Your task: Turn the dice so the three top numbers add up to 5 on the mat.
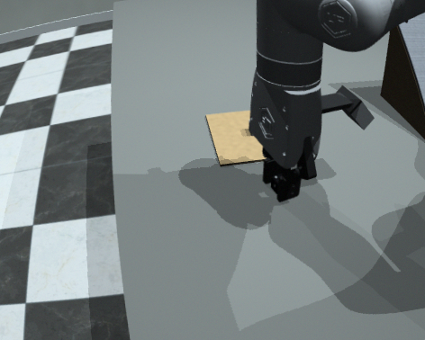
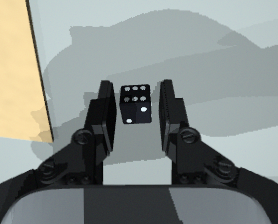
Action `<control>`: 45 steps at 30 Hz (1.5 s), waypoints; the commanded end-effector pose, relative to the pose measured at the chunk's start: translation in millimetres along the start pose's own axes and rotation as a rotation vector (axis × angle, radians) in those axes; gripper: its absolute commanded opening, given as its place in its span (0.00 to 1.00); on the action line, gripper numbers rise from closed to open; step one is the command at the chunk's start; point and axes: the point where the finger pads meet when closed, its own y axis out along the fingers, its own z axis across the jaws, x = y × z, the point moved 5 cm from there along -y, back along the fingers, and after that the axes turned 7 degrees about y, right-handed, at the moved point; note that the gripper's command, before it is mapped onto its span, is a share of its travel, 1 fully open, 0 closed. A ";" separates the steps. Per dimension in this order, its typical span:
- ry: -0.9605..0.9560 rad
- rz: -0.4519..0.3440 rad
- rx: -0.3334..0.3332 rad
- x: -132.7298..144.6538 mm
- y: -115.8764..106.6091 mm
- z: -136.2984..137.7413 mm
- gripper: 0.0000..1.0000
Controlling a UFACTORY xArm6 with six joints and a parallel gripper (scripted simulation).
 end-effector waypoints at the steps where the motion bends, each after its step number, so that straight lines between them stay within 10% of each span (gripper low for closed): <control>1: -0.001 -0.003 -0.001 1.0 -1.1 0.1 0.36; 7: -0.001 -0.003 -0.001 1.0 -1.1 0.1 0.36; 8: -0.001 -0.003 -0.001 1.0 -1.1 0.1 0.15; 45: -0.001 -0.003 -0.001 1.0 -4.3 0.1 0.15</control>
